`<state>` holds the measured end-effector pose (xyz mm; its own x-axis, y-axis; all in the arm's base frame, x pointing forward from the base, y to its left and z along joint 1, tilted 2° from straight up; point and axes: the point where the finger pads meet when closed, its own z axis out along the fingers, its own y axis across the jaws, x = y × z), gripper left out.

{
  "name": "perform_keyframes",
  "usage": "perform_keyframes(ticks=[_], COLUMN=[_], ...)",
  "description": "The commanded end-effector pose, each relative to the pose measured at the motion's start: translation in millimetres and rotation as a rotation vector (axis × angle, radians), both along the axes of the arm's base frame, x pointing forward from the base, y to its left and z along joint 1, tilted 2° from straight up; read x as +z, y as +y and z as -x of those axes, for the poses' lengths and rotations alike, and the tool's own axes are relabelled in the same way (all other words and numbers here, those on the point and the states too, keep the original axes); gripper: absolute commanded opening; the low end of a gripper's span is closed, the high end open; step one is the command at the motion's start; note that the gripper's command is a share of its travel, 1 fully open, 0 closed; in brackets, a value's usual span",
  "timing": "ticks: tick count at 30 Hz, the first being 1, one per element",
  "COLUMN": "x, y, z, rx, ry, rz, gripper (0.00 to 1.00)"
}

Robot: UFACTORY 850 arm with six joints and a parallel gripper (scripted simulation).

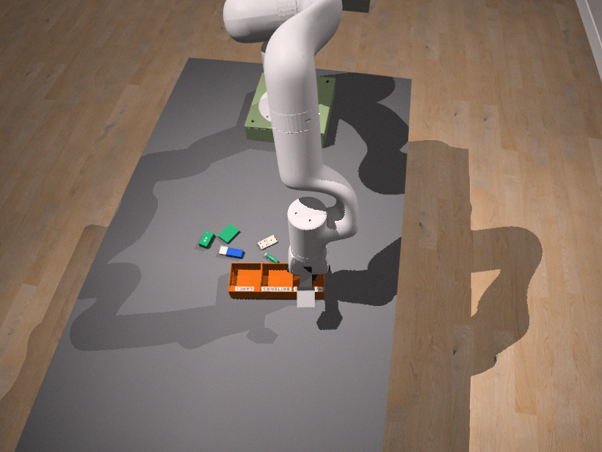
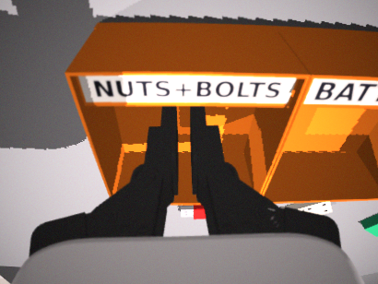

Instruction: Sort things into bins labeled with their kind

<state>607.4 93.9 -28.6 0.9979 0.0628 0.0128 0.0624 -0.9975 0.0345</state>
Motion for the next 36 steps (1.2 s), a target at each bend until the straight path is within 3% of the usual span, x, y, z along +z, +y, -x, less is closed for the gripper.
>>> perform_keyframes(ticks=[1,22,32,36], x=[0.9,16.8,30.1,46.2], y=[0.2,0.7,1.2,1.7], z=[-1.0,-0.8,-0.5,-0.3], rx=[0.000,0.000,0.000,0.000], ry=[-0.002,-0.002,-0.002,-0.002], rz=[0.000,0.000,0.000,0.000], gripper=[0.07,0.07,0.07,0.07])
